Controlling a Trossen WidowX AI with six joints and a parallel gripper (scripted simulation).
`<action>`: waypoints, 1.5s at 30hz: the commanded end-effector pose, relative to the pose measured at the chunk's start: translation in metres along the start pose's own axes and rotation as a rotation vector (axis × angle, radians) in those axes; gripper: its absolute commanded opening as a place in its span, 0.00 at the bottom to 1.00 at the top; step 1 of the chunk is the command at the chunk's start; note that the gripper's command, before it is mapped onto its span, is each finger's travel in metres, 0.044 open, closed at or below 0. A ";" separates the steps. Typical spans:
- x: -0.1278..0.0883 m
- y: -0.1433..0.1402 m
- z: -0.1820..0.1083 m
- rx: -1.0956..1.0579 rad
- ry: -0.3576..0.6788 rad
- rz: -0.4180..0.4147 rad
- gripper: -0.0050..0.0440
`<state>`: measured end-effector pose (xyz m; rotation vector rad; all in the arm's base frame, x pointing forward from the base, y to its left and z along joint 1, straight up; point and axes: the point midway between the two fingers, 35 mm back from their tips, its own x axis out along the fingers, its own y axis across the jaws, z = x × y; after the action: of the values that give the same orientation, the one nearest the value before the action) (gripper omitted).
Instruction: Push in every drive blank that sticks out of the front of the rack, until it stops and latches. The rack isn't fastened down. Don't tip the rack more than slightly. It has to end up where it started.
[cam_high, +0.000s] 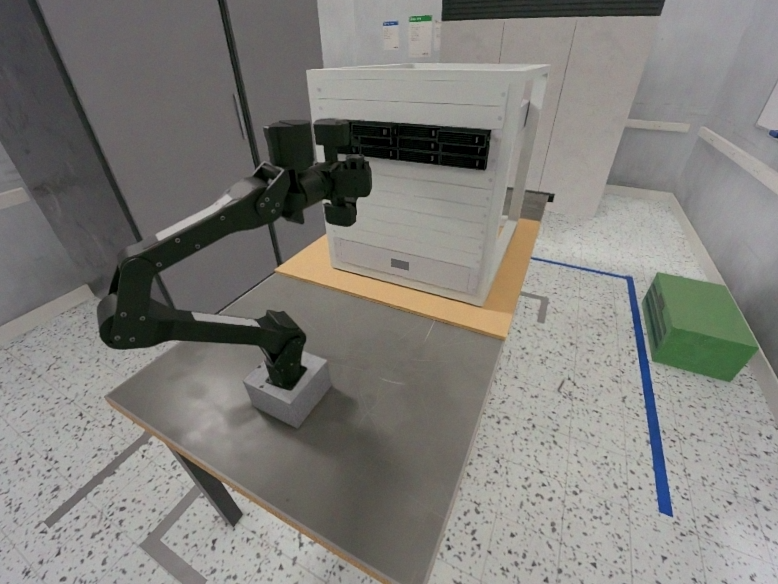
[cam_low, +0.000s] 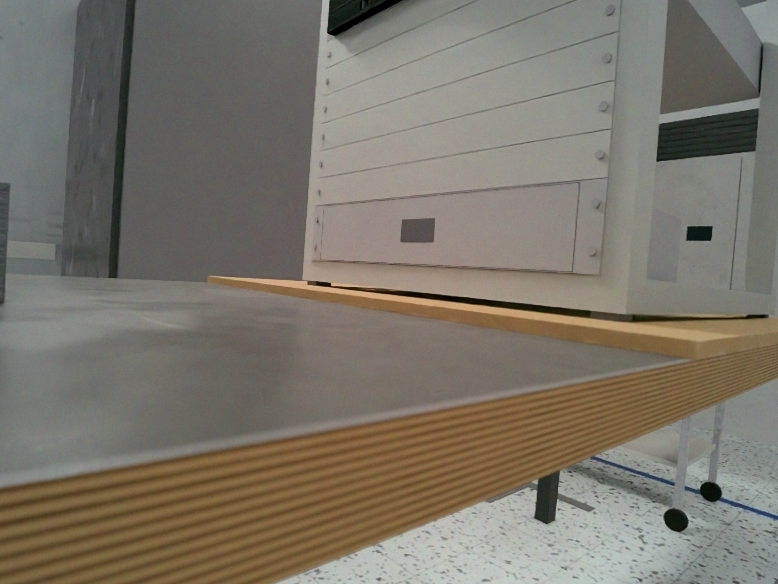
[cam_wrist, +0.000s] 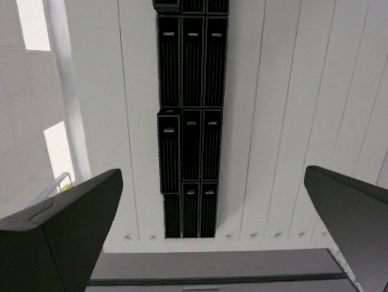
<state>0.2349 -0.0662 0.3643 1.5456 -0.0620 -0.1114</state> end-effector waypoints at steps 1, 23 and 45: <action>-0.001 0.003 -0.003 0.012 0.005 0.019 1.00; -0.001 0.004 -0.006 0.027 0.015 0.029 1.00; -0.001 0.004 -0.006 0.027 0.015 0.029 1.00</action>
<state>0.2359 -0.0610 0.3662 1.5724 -0.0670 -0.0845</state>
